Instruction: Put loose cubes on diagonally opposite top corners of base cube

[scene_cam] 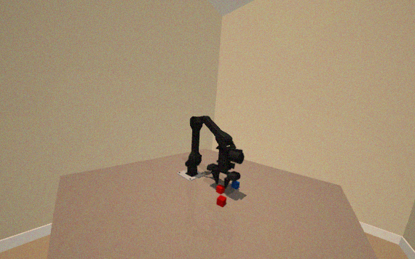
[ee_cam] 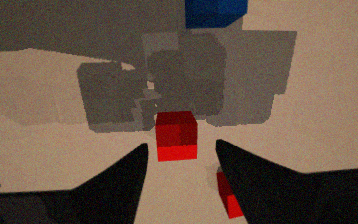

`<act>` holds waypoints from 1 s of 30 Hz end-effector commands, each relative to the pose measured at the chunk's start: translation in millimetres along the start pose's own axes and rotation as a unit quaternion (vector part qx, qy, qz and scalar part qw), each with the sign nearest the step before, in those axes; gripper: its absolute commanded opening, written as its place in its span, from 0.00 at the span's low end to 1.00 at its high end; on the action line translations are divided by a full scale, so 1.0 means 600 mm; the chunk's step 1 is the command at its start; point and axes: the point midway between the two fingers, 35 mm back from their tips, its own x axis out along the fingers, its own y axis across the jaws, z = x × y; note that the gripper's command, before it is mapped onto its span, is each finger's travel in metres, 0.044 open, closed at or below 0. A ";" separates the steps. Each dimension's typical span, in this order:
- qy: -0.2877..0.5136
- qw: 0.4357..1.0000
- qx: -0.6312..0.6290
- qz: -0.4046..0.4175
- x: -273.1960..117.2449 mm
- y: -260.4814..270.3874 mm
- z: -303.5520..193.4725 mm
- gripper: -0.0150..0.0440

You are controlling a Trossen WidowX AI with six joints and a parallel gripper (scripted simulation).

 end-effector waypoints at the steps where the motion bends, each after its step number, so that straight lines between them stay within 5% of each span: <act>1: -0.003 1.000 -0.002 0.009 0.017 0.005 0.002 0.70; 9: -0.003 1.000 -0.002 0.009 0.034 0.006 0.002 0.70; 15: -0.003 1.000 -0.002 0.009 0.034 0.006 0.002 0.44; 30: -0.003 1.000 -0.002 0.009 -0.019 -0.005 0.001 0.43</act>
